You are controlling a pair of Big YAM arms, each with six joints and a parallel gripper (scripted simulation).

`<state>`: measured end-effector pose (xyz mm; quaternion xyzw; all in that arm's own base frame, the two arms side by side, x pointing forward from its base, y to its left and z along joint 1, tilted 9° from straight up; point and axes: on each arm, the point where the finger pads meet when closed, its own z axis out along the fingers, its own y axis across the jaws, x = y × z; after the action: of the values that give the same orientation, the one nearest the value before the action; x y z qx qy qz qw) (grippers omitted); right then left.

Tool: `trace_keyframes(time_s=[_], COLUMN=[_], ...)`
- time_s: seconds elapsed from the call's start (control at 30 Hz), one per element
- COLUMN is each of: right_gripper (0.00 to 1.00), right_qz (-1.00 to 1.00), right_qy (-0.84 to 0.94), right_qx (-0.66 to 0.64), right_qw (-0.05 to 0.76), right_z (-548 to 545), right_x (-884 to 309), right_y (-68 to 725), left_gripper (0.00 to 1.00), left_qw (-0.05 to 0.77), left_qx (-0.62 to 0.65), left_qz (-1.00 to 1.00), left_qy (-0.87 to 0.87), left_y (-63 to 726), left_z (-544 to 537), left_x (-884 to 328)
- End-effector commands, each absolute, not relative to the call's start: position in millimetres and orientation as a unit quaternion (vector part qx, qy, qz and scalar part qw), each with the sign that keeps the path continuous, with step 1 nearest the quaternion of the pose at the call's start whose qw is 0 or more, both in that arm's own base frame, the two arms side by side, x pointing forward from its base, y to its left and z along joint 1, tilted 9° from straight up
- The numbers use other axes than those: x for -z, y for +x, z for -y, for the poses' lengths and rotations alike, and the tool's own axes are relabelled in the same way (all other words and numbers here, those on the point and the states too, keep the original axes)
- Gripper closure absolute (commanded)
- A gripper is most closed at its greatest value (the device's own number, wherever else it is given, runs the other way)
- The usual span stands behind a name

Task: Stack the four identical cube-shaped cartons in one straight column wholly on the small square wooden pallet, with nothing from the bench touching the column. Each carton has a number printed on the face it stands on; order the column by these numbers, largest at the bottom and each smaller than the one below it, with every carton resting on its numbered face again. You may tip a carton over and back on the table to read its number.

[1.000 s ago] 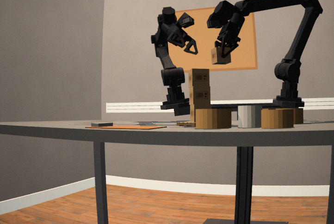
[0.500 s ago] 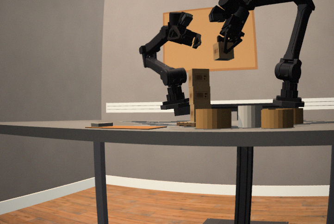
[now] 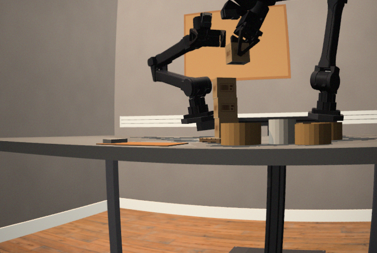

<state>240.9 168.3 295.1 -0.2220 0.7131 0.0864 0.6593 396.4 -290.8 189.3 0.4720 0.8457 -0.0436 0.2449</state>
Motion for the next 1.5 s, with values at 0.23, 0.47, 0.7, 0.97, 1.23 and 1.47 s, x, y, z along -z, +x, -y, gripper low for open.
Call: trace_keyframes(time_s=[0.23, 0.47, 0.7, 0.97, 1.23, 1.47], right_gripper=[0.00, 0.00, 0.00, 0.00, 0.00, 0.00], right_qz=[-0.705, -0.709, -0.709, -0.709, -0.709, -0.709], right_qy=[-0.211, -0.211, -0.211, -0.211, -0.211, -0.211], right_qx=[-0.100, -0.095, -0.095, -0.095, -0.095, -0.095], right_qw=[0.670, 0.666, 0.666, 0.666, 0.666, 0.666], right_z=[-171, -169, -169, -169, -169, -169], right_x=[-307, -304, -304, -304, -304, -304], right_y=[240, 241, 241, 241, 241, 241], left_gripper=[0.46, 0.46, 0.46, 0.46, 0.46, 0.46], left_qw=[0.259, 0.265, 0.251, 0.259, 0.237, 0.237], left_qx=[0.053, 0.055, 0.050, 0.052, 0.049, 0.049], left_qz=[-0.825, -0.825, -0.829, -0.828, -0.833, -0.833], left_qy=[0.499, 0.496, 0.497, 0.494, 0.498, 0.498], left_y=[425, 427, 435, 435, 428, 428], left_z=[334, 336, 331, 330, 323, 322], left_x=[-215, -217, -212, -218, -178, -166])
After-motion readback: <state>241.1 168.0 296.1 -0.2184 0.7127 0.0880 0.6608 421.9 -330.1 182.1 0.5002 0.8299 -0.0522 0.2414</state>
